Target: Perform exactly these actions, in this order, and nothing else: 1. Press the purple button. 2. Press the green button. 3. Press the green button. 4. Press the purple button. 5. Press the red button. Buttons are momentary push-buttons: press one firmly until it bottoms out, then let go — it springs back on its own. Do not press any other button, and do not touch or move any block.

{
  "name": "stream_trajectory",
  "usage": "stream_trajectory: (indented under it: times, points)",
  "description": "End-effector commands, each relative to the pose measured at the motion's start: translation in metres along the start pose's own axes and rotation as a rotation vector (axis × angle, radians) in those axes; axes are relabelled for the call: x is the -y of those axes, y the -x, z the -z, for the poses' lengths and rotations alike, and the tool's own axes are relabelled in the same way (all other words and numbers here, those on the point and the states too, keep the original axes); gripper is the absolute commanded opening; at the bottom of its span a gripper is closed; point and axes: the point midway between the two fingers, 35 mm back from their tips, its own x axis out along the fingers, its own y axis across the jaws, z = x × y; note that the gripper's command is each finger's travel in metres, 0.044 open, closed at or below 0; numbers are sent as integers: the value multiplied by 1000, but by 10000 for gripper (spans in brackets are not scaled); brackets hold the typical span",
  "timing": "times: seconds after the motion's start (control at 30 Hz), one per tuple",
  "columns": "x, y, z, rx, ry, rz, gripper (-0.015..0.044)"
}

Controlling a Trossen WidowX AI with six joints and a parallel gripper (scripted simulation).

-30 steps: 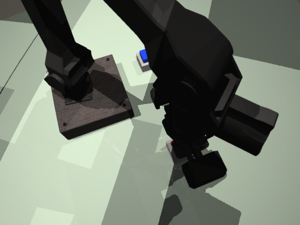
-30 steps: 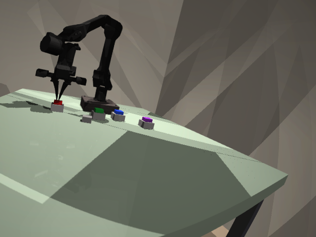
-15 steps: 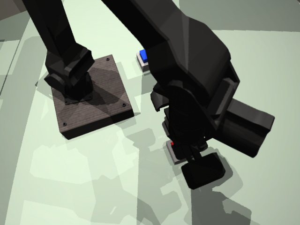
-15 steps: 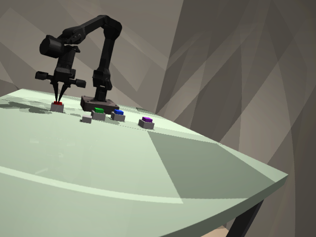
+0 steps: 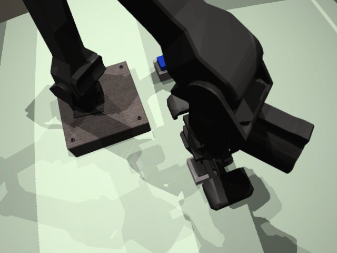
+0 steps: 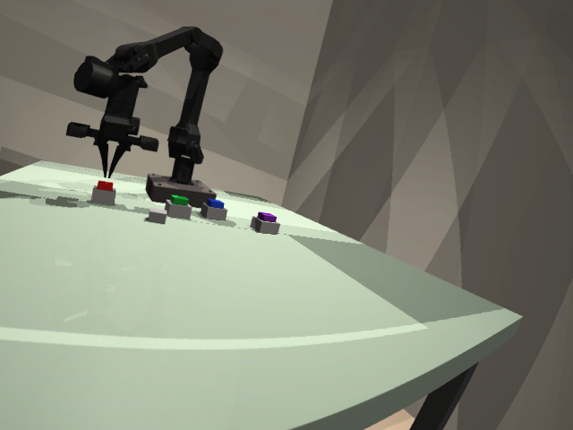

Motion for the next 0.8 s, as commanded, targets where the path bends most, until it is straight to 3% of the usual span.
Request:
stream_trajectory:
  times: [0.0,0.07,0.27,0.53,0.77]
  points:
    - [1,16,-1,9,4,6,20]
    - [1,16,-1,9,4,6,20]
    - [-18,18,-27,-5,-19,10,178]
    - [-98,31,-93,-3,-22,2,387]
    - [-189,45,-124,3,-15,-9,400]
